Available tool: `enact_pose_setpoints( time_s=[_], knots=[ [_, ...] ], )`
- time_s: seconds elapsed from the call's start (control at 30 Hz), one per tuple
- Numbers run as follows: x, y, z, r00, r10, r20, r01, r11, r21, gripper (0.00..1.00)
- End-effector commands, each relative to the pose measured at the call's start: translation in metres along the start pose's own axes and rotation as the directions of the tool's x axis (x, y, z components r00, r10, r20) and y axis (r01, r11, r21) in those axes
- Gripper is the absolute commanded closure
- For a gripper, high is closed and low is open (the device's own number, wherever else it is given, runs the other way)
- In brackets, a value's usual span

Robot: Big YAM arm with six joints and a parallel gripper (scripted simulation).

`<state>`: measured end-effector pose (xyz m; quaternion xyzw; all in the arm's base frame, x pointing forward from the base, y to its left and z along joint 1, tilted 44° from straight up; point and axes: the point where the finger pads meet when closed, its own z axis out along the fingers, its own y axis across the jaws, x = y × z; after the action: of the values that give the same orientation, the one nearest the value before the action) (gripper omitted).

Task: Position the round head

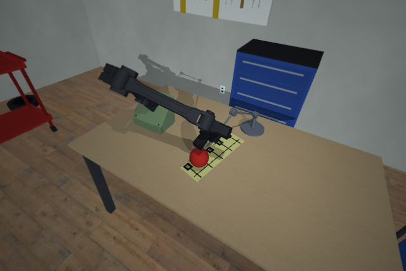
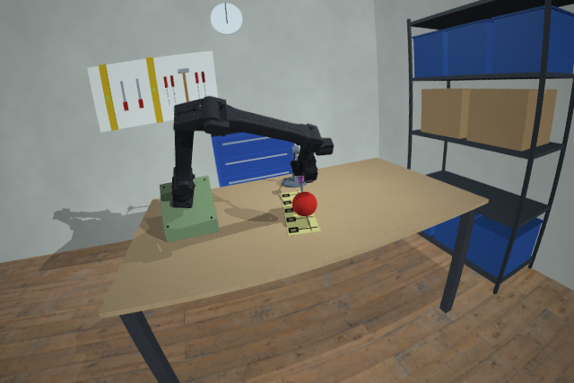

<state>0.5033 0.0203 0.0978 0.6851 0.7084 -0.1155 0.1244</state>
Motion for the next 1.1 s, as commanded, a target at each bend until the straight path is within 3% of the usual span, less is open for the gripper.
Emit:
enact_pose_setpoints(
  time_s=[0.0,1.07],
  knots=[
    [-0.0529,0.0274,-0.0477,0.999,0.025,0.028,-0.022,0.996,-0.085,1.00],
    [-0.0569,0.0284,-0.0423,0.999,0.021,0.028,-0.018,0.996,-0.084,1.00]
  ],
)
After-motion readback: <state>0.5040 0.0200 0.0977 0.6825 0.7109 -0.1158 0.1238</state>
